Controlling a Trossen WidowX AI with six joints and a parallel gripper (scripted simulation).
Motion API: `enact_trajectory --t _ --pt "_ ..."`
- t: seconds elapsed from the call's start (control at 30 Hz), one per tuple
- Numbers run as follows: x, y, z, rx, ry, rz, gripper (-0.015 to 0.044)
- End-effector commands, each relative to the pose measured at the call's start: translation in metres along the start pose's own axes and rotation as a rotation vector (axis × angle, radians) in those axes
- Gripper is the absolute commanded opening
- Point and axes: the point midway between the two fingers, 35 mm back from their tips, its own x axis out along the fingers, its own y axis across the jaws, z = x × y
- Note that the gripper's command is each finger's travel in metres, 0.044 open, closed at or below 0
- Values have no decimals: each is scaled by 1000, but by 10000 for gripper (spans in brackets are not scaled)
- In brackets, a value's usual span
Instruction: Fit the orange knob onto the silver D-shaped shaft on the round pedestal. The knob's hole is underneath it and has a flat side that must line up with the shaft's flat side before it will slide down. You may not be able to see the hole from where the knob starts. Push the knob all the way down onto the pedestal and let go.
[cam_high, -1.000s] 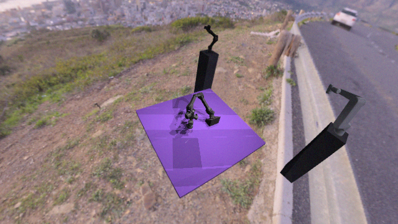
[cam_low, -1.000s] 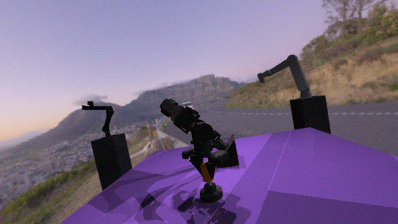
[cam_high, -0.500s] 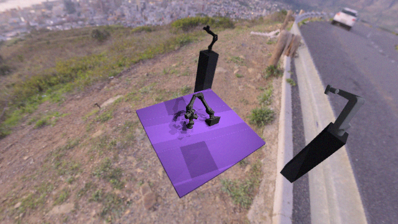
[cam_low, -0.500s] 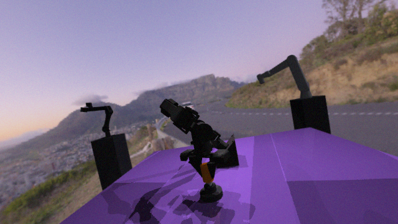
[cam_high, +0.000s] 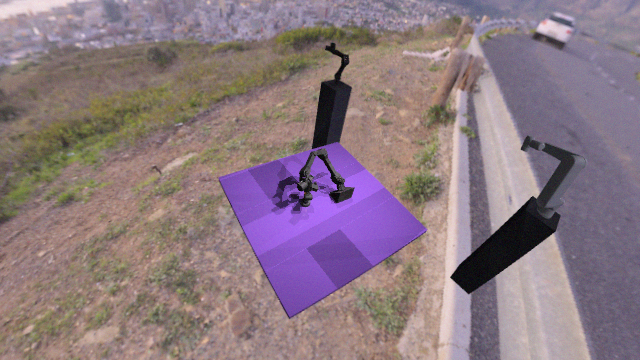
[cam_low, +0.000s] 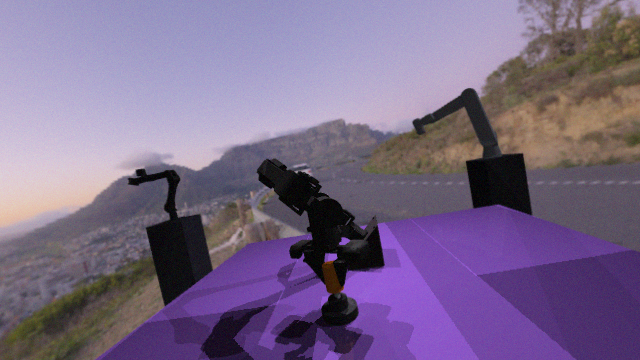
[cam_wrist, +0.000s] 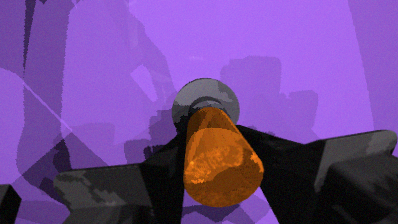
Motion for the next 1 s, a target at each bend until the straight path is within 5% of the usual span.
enact_trajectory --t 0.0,0.97 --pt "-3 1 -2 1 4 -3 0" --pt "0 -1 -1 1 4 -3 0"
